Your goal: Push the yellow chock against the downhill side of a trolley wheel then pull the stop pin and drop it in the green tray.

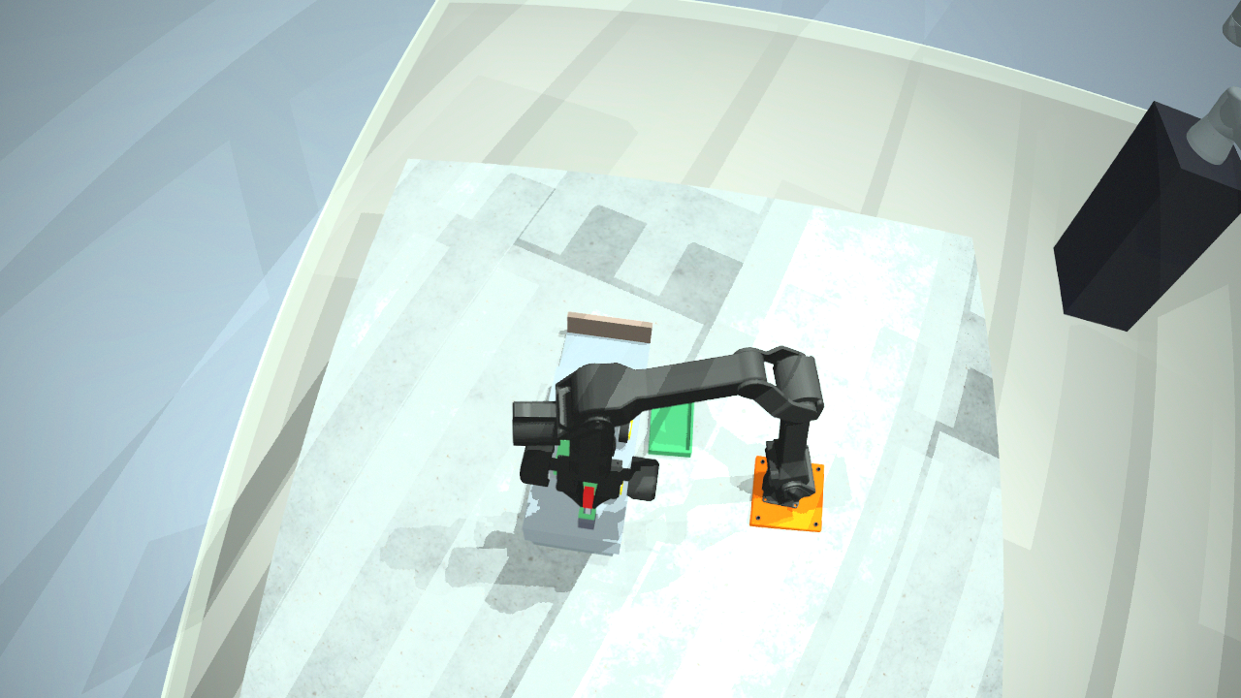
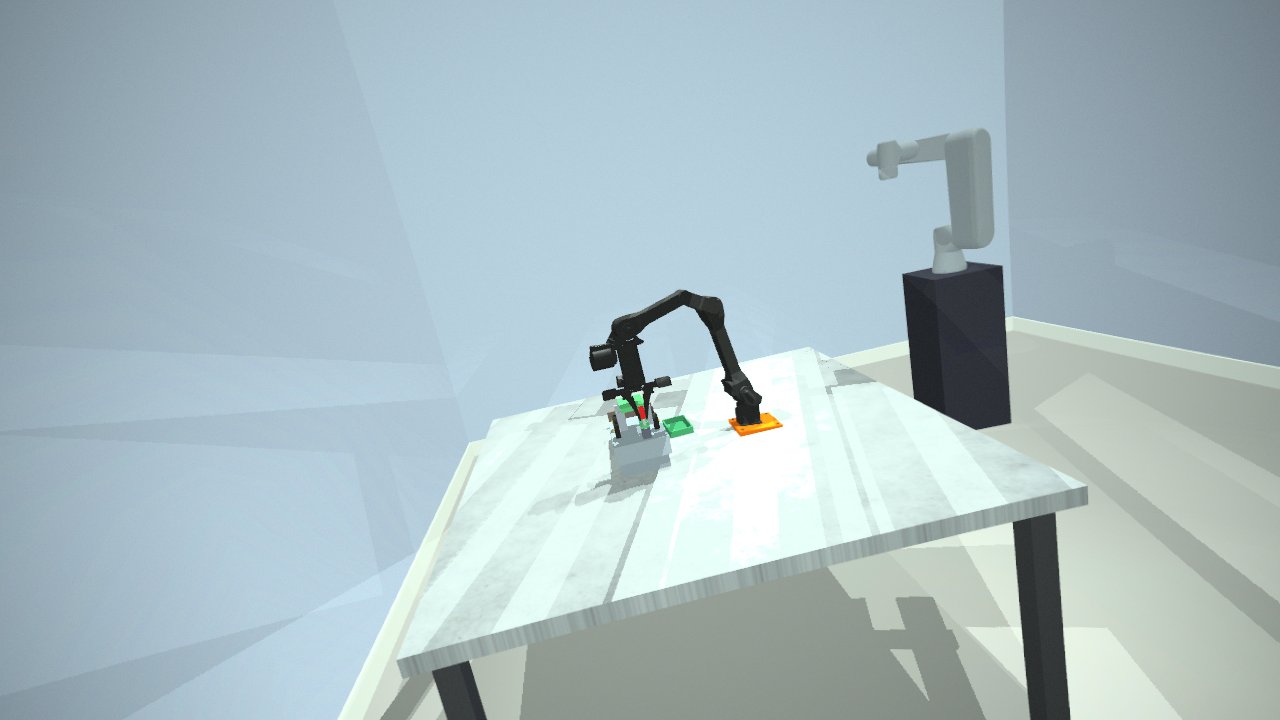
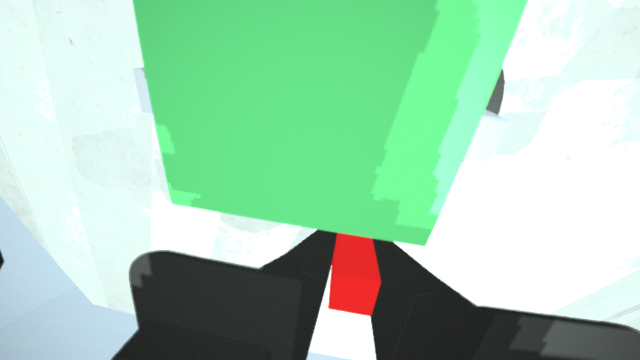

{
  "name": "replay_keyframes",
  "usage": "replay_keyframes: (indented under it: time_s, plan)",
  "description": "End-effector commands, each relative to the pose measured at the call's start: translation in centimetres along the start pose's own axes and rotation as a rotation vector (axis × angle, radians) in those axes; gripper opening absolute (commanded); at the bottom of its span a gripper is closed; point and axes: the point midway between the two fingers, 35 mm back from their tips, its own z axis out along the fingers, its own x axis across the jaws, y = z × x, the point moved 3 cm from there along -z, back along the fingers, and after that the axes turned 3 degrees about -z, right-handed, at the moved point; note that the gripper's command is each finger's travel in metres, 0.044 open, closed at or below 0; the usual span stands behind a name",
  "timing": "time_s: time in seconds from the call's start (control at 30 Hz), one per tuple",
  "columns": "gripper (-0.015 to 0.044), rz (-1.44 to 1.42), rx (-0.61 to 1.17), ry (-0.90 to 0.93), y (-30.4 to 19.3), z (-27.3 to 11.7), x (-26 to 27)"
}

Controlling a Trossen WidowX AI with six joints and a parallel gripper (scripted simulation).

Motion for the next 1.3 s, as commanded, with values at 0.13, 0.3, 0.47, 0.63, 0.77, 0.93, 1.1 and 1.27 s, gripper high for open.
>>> replay_keyframes:
  time_s: [0.13,0.3,0.47,0.63,0.77,0.93,1.1,1.27]
  plan:
    - [0.0,0.0,0.002,0.004,-0.1,-0.8,-0.1]
    - [0.0,0.0,0.002,0.004,-0.1,-1.1,-0.1]
    - [0.0,0.0,0.002,0.004,-0.1,-1.5,-0.1]
    - [0.0,0.0,0.002,0.004,-0.2,-1.9,-0.1]
    - [0.0,0.0,0.002,0.004,-0.2,-2.2,-0.1]
    - [0.0,0.0,0.002,0.004,-0.2,-2.5,-0.1]
    - [0.0,0.0,0.002,0.004,-0.3,-2.9,-0.1]
    - [0.0,0.0,0.002,0.004,-0.4,-3.3,-0.1]
